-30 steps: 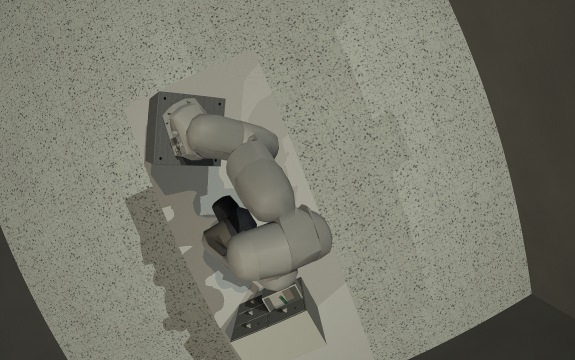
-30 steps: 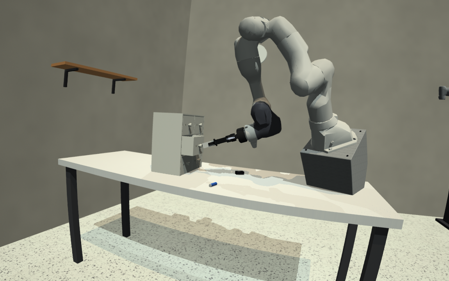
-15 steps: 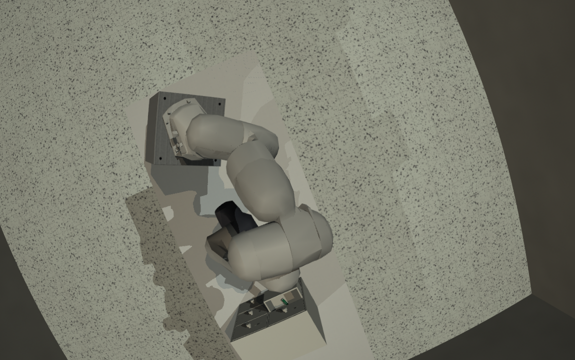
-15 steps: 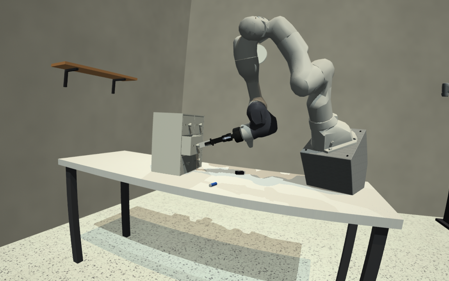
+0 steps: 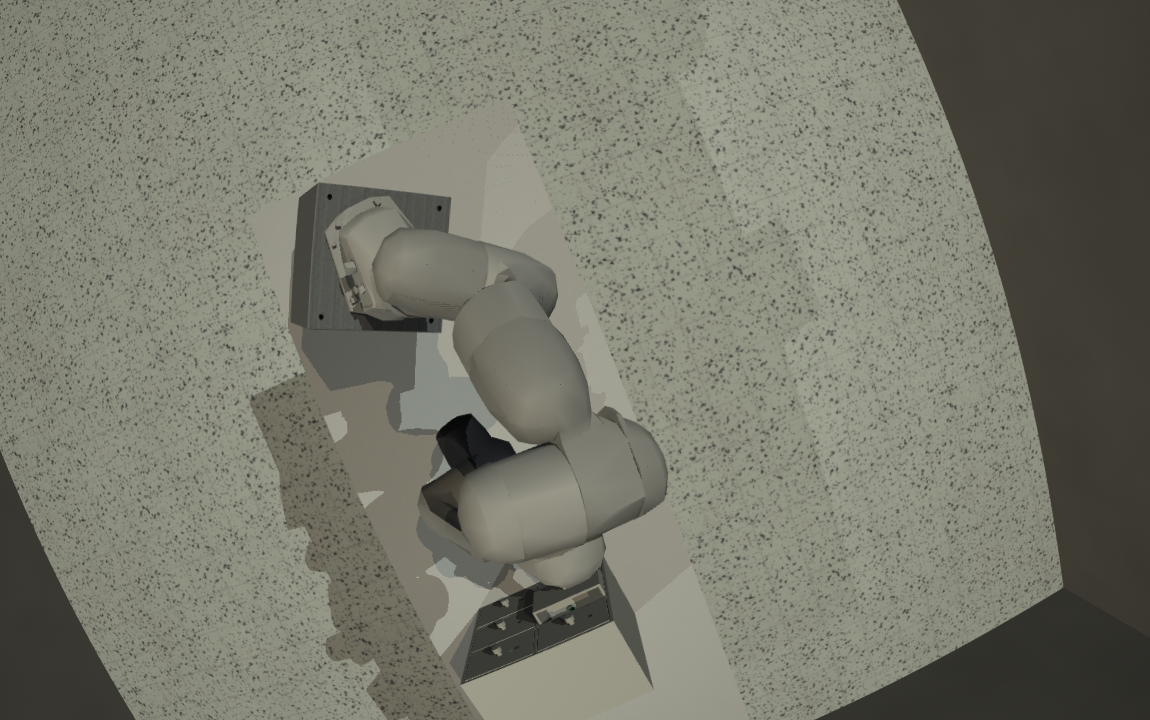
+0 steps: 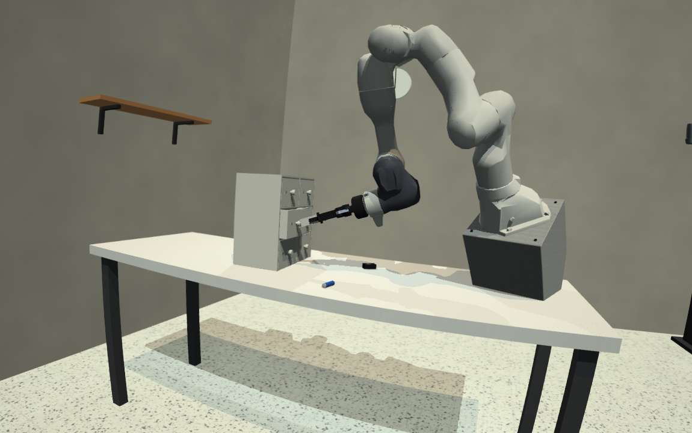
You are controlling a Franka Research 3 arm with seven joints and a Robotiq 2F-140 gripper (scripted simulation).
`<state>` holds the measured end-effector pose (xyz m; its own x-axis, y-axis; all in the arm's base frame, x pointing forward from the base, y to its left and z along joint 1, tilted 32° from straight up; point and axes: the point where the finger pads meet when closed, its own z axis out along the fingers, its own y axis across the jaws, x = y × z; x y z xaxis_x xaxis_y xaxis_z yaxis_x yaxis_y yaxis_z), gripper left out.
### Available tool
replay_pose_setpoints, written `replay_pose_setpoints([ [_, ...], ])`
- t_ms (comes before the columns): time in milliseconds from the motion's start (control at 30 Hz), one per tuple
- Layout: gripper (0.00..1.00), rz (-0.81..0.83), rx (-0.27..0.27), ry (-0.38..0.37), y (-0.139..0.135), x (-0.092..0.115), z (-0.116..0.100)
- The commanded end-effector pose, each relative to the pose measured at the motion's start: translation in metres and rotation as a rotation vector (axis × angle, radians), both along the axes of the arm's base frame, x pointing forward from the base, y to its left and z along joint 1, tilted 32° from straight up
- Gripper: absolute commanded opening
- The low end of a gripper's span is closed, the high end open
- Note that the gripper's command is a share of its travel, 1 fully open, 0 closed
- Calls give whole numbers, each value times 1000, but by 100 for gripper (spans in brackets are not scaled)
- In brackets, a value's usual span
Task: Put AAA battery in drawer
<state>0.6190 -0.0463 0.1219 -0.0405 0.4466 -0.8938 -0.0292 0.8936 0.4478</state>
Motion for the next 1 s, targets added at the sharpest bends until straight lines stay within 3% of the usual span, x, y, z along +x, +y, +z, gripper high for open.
replay_pose_setpoints([
  [0, 0, 2, 10, 11, 2, 2, -3],
  [967, 0, 2, 10, 11, -1, 25, 4],
])
